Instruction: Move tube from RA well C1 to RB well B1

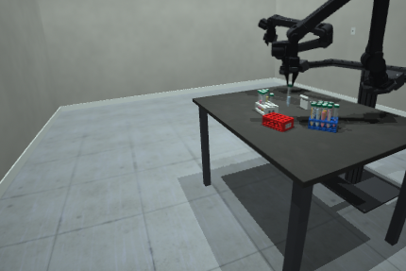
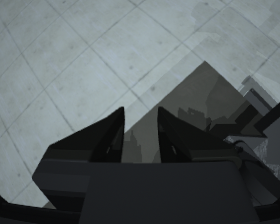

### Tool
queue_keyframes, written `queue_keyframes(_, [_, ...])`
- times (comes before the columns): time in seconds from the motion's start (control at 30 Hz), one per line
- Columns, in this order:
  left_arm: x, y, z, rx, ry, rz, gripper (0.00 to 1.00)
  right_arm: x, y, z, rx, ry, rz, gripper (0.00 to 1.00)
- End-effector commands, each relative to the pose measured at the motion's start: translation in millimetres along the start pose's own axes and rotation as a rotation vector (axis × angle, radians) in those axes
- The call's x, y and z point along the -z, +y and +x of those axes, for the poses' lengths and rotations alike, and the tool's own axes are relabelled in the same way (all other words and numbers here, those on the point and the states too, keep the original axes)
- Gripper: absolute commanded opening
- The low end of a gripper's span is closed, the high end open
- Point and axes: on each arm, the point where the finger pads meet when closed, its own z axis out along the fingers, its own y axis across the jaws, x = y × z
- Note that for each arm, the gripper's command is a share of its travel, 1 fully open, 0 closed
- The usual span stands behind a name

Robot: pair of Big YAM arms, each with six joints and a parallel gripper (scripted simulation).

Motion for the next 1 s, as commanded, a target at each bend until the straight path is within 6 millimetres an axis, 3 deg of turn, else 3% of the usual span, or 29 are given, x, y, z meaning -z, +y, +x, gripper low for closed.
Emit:
queue_keyframes(0.0, [0.5,-12.0,-10.5,-0.03,-0.011,0.0,0.0,11.1,8.7,-8.2,-0.009,-0.016,-0.029,0.3])
queue_keyframes(0.97, [0.5,-12.7,-10.0,-0.929,-0.009,-0.001,0.0,11.1,8.7,-8.2,-0.009,-0.016,-0.029,0.3])
